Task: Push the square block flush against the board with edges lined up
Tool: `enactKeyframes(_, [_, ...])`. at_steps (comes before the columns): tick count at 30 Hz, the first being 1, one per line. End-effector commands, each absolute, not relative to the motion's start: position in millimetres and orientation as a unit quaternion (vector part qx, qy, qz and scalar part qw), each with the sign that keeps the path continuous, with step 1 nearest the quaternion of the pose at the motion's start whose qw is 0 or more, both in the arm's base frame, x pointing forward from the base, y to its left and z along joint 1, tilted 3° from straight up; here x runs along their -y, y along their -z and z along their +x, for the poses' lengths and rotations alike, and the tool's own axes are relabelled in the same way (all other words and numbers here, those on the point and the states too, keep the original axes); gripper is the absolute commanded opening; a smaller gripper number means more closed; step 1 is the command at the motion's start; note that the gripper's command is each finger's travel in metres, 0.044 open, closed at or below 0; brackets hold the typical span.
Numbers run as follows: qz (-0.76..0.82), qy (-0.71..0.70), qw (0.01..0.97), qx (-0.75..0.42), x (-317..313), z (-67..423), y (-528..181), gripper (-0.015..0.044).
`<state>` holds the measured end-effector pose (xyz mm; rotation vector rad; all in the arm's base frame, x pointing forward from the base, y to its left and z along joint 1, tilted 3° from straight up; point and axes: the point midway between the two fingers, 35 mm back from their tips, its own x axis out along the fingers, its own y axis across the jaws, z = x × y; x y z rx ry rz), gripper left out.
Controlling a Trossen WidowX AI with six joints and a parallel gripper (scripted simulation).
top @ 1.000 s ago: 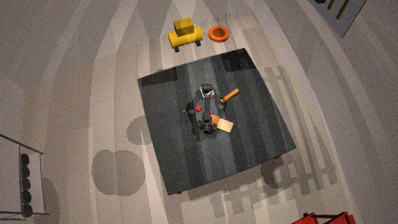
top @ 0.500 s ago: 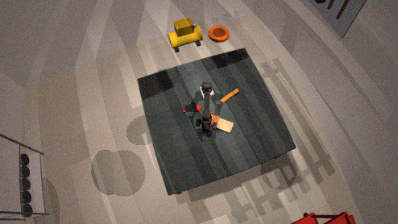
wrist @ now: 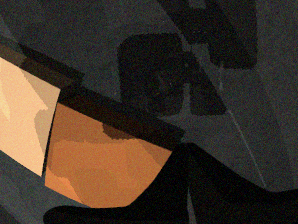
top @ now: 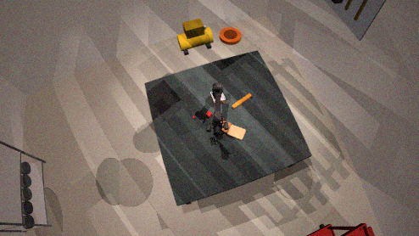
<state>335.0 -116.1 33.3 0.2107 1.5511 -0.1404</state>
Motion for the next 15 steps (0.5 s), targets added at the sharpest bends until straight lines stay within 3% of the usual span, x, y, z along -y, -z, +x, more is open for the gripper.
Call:
enactKeyframes(1, [0.053, 0.021, 0.713, -0.699, 112, 324, -36, 0.0])
enactKeyframes(15, [-0.119, -0.148, 0.704, -0.685, 95, 277, -36, 0.0])
